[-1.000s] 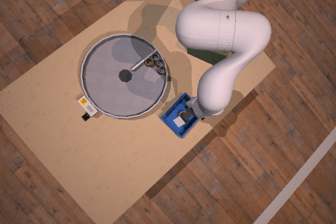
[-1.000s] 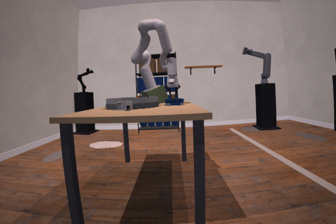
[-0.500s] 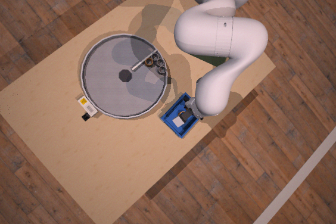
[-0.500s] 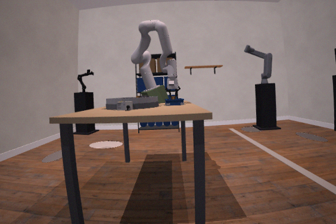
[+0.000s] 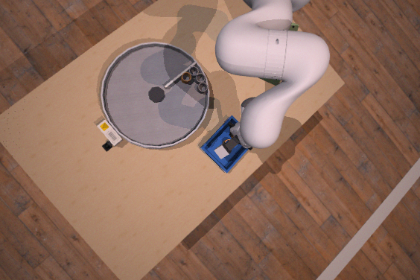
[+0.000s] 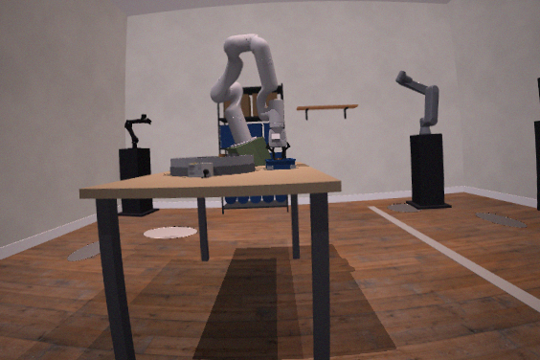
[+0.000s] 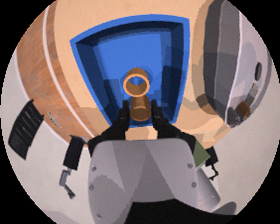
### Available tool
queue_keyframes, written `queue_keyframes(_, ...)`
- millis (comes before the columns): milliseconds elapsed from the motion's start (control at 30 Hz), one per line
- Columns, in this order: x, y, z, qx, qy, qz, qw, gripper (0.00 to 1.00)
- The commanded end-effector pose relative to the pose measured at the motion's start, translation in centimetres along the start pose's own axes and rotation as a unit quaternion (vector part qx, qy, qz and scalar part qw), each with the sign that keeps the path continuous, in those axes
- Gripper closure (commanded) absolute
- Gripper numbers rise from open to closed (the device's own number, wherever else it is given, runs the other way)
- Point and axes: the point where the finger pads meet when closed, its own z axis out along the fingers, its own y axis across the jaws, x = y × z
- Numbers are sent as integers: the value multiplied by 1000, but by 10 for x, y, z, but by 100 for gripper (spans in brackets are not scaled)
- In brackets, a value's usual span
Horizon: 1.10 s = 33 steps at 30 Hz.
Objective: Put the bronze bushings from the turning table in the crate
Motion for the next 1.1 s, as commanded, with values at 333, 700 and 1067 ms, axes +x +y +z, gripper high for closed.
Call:
queue_keyframes(333,1,0,3,1,1,0,1000,100)
queue_keyframes(700,1,0,3,1,1,0,1000,100)
queue_keyframes(1067,1,0,6,1,1,0,1000,100)
